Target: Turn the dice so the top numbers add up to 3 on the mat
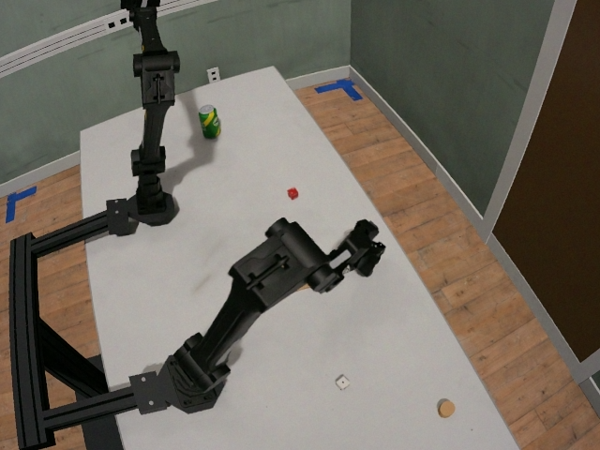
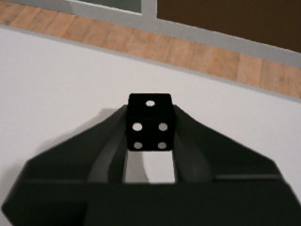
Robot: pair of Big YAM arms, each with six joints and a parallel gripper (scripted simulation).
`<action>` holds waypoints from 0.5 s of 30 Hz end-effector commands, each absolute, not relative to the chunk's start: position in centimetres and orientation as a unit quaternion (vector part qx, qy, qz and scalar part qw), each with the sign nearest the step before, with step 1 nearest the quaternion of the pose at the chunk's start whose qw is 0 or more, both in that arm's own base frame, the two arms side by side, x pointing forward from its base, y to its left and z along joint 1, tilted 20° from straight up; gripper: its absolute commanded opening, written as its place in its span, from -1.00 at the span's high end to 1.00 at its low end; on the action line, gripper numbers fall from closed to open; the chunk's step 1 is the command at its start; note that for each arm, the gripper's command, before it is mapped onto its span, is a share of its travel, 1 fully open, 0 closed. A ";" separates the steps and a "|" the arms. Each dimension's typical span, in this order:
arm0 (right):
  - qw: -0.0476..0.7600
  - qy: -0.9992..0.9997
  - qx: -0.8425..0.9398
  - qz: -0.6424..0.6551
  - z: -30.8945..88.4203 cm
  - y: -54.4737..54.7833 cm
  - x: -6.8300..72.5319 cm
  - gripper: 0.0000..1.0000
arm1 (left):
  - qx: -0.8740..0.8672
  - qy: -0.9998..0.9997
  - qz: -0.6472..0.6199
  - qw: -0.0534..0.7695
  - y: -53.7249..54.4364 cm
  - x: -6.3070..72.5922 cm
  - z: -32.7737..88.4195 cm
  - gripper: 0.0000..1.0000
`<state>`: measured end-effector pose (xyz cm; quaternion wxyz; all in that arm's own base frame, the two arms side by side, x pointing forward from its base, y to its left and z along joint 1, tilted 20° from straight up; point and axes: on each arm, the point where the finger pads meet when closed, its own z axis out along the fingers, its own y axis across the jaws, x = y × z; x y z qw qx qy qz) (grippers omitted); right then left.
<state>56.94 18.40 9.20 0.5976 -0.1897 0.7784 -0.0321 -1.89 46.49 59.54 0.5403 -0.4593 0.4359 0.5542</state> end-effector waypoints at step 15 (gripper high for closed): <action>0.618 0.765 -0.181 -0.036 7.8 17.5 59.4 0.60 | -0.459 0.434 0.563 0.533 45.9 -2.5 59.9 -1.00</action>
